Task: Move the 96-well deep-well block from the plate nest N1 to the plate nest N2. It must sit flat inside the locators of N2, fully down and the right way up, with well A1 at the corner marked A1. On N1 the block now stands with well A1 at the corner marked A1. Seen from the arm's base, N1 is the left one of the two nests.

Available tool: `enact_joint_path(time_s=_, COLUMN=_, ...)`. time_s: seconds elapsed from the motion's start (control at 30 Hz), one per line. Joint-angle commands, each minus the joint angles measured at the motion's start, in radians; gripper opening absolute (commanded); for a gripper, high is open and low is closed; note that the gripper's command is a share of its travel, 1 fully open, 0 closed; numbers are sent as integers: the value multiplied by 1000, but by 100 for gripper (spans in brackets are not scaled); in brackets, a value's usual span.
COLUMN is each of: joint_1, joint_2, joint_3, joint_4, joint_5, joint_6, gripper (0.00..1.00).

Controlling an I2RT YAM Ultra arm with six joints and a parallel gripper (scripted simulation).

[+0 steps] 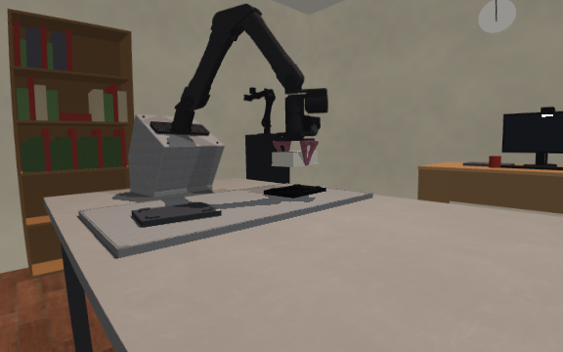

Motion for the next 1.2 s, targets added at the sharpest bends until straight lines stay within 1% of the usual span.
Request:
enact_joint_path(time_s=0.0, joint_1=7, joint_2=-24, joint_3=9, joint_4=-27, joint_5=1, joint_6=8, gripper=0)
enact_joint_path(time_s=0.17, joint_1=13, joint_2=-42, joint_3=15, joint_4=-52, joint_5=3, joint_6=14, gripper=0)
enact_joint_path(time_s=0.87, joint_1=13, joint_2=-42, joint_3=15, joint_4=-52, joint_5=3, joint_6=14, gripper=0)
enact_joint_path(time_s=1.1, joint_1=-50, joint_2=-87, joint_3=-39, joint_4=-31, joint_5=-25, joint_6=181, gripper=0)
enact_joint_path(time_s=1.17, joint_1=-69, joint_2=-100, joint_3=-53, joint_4=-25, joint_5=-34, joint_6=164, gripper=0)
